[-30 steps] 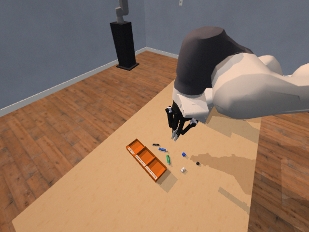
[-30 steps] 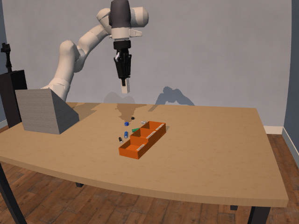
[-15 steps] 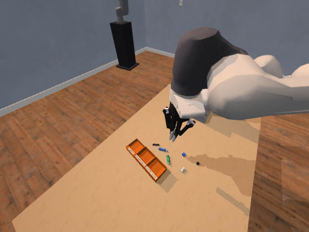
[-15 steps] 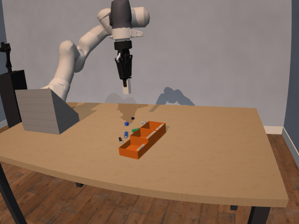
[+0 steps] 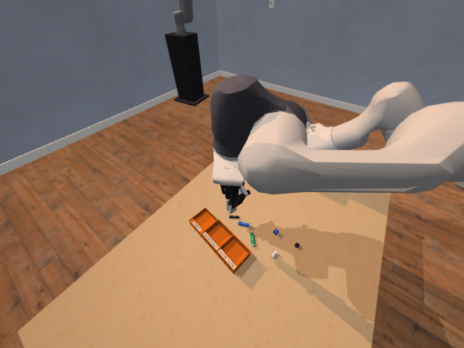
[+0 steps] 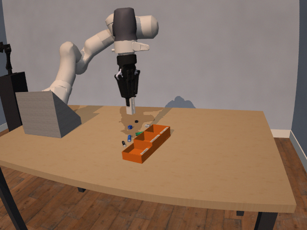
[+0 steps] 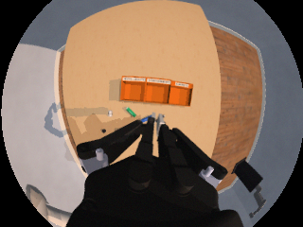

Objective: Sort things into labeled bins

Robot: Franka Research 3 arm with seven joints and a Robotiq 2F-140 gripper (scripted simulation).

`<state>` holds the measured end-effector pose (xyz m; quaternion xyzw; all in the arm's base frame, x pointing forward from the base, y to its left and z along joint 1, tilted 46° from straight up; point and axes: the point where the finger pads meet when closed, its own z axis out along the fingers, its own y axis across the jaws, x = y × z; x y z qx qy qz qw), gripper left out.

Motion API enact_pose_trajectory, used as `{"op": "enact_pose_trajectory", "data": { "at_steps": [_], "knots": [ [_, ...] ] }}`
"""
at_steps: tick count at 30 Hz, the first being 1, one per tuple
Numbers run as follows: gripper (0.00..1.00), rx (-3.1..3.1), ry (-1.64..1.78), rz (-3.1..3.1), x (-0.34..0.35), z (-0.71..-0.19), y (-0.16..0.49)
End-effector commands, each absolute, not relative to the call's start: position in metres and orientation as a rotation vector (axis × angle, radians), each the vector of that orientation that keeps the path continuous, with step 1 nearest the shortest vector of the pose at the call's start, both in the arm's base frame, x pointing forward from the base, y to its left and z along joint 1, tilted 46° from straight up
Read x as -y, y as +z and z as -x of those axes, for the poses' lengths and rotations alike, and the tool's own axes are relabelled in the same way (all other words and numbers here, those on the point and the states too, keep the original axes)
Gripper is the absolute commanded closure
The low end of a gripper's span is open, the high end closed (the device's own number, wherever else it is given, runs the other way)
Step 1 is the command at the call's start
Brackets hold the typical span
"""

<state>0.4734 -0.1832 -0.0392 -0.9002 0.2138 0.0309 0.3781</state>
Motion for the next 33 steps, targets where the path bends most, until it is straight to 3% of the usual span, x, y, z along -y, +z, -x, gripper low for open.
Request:
{"op": "enact_pose_trajectory", "data": {
  "at_steps": [1,15,33],
  "knots": [
    [0.95,-0.663,0.127,2.252,0.191,-0.487,-0.064],
    [0.95,-0.663,0.127,2.252,0.22,-0.518,-0.154],
    [0.95,-0.663,0.127,2.252,0.209,-0.52,-0.167]
  ]
}}
